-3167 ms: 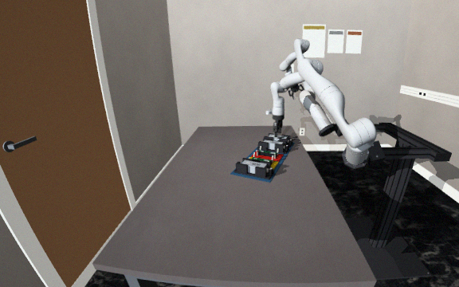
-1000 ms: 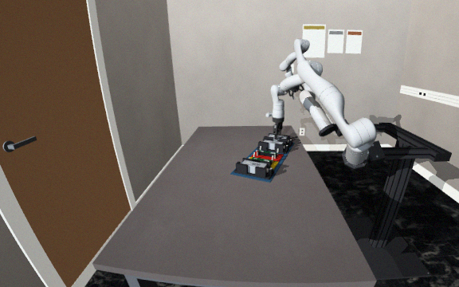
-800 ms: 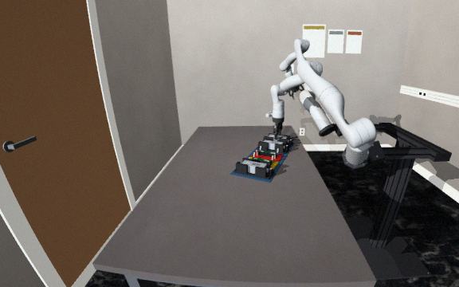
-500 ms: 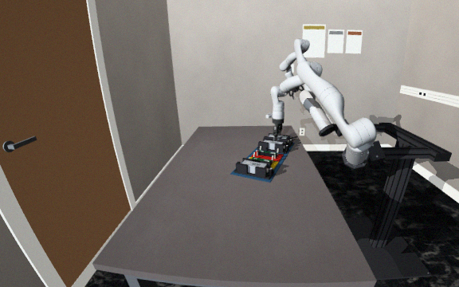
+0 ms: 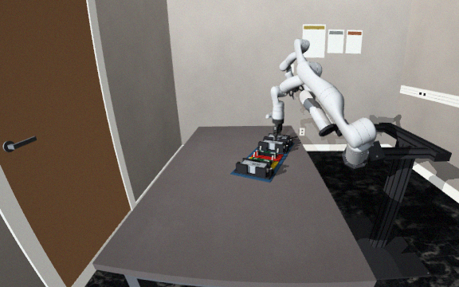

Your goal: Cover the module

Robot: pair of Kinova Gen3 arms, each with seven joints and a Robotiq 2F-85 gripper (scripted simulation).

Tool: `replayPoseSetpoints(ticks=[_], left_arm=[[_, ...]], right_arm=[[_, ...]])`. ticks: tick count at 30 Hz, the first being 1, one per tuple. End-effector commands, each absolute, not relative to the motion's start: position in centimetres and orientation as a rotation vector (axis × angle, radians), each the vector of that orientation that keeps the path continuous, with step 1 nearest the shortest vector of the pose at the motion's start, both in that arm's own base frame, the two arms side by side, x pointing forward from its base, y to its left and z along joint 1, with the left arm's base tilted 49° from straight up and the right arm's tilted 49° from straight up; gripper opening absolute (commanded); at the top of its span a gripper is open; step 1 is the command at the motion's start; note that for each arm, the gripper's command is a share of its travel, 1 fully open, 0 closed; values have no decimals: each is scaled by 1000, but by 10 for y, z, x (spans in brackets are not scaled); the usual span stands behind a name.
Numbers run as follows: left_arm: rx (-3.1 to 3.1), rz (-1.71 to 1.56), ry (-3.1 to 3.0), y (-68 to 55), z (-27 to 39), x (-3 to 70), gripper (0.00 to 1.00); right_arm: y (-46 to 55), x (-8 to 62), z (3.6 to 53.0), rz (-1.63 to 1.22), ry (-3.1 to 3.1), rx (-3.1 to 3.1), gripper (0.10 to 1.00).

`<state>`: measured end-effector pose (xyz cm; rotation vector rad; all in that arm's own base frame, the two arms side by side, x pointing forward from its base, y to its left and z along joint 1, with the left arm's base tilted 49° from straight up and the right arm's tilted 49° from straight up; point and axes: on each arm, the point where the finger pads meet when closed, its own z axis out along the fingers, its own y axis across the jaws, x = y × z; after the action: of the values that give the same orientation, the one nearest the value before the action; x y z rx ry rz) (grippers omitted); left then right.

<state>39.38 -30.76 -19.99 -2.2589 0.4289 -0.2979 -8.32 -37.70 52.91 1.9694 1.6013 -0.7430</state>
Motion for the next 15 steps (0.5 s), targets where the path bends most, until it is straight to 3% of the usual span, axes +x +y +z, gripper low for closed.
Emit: replayPoseSetpoints(ticks=[1, 15], left_arm=[[-2258, -295, 434, -306, -201, 394, 999], [-2258, -295, 434, -304, -202, 394, 999]], right_arm=[[-377, -84, 530, -743, 1600, 1969, 999], [-377, -84, 530, -743, 1600, 1969, 999]])
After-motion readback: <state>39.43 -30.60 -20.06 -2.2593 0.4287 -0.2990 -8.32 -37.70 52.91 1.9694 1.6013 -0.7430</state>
